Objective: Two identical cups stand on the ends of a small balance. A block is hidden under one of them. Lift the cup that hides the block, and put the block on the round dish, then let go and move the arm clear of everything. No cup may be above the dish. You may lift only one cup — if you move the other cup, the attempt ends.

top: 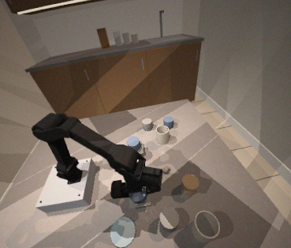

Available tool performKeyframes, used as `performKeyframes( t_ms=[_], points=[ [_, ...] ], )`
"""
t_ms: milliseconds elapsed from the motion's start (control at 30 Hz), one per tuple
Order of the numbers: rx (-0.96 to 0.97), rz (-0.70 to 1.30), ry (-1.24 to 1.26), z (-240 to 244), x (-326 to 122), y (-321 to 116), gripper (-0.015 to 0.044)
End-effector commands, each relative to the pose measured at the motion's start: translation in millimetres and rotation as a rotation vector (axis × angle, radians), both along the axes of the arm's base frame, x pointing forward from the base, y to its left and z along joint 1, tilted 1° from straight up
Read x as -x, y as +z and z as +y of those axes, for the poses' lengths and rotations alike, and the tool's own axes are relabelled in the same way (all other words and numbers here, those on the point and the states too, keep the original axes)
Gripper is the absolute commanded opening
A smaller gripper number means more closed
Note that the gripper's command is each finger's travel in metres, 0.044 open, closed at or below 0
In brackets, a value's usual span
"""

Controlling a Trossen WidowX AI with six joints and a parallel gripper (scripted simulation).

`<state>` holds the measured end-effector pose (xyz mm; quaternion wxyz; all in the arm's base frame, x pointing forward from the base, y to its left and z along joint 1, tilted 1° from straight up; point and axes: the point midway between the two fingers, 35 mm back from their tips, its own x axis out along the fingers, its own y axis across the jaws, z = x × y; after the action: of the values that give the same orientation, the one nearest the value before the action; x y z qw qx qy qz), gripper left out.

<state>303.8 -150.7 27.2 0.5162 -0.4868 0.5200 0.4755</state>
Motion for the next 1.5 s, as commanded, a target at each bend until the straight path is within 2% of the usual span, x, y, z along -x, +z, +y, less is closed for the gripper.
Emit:
performKeyframes(
  t_ms=[0,1467],
  points=[
    [0.005,-0.017,0.003,-1,-4,10,0.0],
    [0.006,-0.018,0.003,-1,-5,66,0.0]
  ],
)
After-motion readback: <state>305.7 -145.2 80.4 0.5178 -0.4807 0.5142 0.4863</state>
